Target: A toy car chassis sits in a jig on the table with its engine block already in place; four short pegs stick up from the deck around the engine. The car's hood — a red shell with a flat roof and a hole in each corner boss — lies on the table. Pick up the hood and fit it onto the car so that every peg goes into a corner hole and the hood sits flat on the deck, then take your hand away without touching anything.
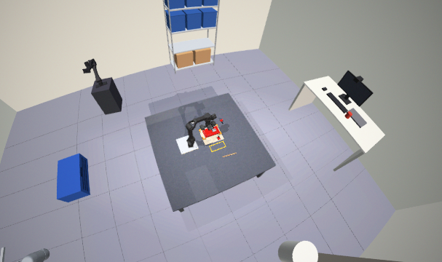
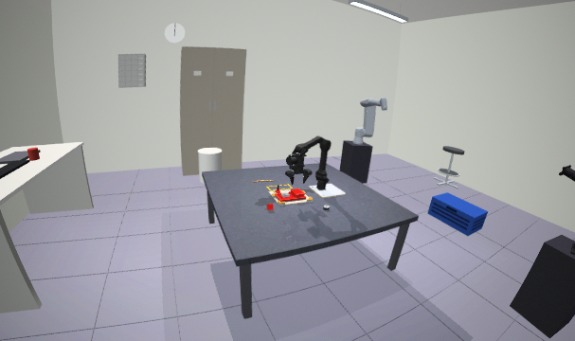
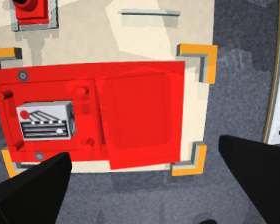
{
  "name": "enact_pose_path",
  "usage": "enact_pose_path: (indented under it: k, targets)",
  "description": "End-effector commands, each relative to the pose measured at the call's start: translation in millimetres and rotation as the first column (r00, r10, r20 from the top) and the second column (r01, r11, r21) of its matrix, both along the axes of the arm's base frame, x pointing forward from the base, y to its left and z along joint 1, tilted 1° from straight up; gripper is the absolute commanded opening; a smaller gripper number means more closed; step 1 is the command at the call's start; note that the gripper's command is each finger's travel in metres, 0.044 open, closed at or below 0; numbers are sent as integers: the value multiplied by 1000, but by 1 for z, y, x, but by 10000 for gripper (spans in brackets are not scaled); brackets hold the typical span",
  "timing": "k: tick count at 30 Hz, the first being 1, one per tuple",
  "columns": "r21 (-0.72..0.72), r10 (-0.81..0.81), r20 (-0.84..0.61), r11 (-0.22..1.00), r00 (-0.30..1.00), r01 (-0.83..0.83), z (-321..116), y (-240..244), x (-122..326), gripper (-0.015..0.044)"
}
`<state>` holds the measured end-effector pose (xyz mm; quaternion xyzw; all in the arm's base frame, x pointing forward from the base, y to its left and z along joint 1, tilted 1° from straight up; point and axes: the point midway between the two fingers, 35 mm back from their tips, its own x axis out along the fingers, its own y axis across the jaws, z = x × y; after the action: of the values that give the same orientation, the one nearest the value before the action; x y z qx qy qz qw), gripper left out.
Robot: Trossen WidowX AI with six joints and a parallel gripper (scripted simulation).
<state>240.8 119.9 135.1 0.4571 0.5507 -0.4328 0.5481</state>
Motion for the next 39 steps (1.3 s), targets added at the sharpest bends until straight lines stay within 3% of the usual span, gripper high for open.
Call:
enact_pose_path:
  k: [1,39]
  targets:
    - [-8,11,2,1000,1000,-11,-2,0,-1,440]
    - [-8,11,2,1000,1000,-11,-34,2,0,440]
